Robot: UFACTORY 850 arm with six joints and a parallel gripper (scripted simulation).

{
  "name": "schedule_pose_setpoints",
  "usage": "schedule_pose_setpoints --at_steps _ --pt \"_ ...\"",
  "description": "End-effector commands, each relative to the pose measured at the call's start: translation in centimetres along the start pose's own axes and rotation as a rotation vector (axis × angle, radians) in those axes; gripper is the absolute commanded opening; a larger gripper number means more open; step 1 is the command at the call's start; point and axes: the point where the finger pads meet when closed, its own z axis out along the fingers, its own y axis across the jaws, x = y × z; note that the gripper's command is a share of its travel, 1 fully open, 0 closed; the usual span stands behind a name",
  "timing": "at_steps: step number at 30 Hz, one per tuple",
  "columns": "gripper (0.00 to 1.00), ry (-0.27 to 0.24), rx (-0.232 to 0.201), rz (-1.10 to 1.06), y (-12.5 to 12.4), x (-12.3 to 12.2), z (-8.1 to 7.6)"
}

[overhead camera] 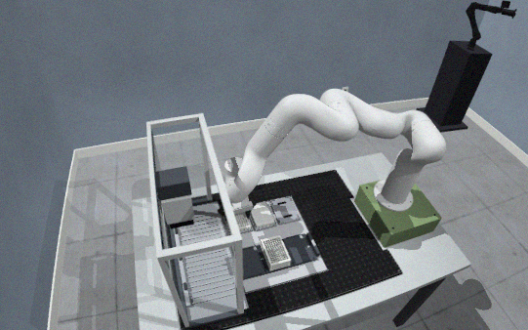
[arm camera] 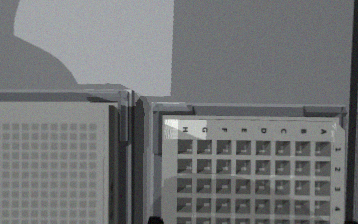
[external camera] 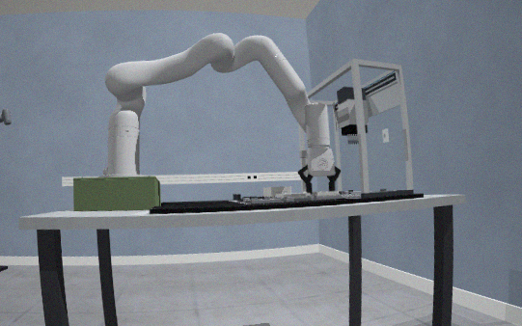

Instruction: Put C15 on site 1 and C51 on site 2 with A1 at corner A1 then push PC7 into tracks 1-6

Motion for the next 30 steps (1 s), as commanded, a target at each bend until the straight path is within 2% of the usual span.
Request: schedule_pose_setpoints --at_steps 1,30 --pt "0.0 -0.001 -0.003 0.0 0.1 0.0 -0.4" --pt "0.0 -0.001 -0.003 0.0 0.1 0.0 -2.1"
